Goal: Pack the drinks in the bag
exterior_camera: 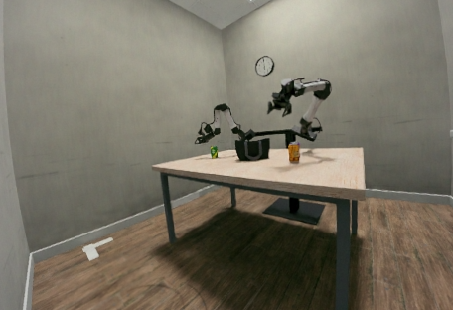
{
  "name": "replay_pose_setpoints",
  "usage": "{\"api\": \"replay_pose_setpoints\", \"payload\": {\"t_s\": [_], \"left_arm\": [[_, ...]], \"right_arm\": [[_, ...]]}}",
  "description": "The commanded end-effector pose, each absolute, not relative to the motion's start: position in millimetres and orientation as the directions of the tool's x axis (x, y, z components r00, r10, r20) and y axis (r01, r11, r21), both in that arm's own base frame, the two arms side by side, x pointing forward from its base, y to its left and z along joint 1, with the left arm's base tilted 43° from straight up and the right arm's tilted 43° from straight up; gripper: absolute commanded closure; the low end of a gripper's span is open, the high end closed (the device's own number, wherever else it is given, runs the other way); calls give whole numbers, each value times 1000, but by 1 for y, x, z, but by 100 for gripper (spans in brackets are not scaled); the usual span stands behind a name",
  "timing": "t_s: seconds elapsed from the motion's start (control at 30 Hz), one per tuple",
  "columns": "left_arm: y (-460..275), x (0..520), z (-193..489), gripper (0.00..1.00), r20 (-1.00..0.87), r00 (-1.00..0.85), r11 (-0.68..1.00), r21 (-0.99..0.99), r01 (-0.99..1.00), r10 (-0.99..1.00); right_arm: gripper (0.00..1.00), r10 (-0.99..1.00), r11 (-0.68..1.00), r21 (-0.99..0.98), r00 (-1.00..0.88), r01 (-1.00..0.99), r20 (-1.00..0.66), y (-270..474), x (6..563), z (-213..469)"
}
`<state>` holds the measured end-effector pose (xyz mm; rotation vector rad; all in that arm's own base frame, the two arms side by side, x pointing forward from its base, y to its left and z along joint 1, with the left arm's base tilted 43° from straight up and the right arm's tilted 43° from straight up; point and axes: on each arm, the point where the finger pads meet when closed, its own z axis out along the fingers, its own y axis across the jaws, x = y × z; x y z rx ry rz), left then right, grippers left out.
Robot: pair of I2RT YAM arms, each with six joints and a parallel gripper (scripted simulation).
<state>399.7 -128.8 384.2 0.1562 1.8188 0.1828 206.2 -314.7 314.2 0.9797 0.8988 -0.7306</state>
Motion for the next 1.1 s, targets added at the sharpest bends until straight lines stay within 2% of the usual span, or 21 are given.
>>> {"api": "replay_pose_setpoints", "payload": {"t_s": [0.0, 0.53, 0.57, 1.07], "left_arm": [[-130, 398, 390, 0, -951, -238, 980, 200, 15, 198], [-130, 398, 390, 0, -951, -238, 980, 200, 15, 198], [-119, 396, 393, 0, -959, -224, 984, 178, -5, 172], [-83, 398, 407, 0, -991, -114, 998, 60, 36, 64]], "right_arm": [[0, -134, 389, 380, 460, 839, -878, -314, 204, 321], [0, -134, 389, 380, 460, 839, -878, -314, 204, 321], [0, -143, 429, 376, 473, 821, -869, -306, 211, 339], [0, 22, 737, 187, 254, 649, -967, -226, 322, 355]]}}
